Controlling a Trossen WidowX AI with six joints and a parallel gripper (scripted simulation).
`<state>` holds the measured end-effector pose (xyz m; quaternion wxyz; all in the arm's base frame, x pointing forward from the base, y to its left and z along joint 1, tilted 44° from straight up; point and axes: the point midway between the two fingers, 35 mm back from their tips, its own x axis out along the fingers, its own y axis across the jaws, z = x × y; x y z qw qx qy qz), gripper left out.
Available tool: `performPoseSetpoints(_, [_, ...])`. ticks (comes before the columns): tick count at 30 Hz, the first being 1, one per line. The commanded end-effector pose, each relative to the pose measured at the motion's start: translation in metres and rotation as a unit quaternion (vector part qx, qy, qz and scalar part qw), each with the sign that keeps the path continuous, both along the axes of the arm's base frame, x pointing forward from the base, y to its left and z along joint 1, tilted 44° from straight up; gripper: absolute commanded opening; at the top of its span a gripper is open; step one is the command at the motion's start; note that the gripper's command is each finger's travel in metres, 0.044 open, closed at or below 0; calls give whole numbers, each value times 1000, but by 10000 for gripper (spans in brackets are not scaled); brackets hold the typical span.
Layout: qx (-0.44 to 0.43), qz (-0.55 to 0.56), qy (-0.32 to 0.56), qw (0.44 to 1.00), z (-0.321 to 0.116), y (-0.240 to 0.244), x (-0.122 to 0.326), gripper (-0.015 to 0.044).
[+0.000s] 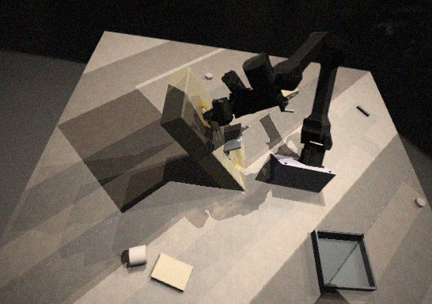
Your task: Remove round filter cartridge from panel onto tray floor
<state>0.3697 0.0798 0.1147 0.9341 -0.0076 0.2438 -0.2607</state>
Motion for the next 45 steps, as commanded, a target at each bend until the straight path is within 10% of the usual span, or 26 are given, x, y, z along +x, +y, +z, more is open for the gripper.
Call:
performPoseSetpoints(1, [-2,1,6,1000,-3,-5,6,0])
performPoseSetpoints(45, [14,-9,-5,1000,-3,-5,6,0])
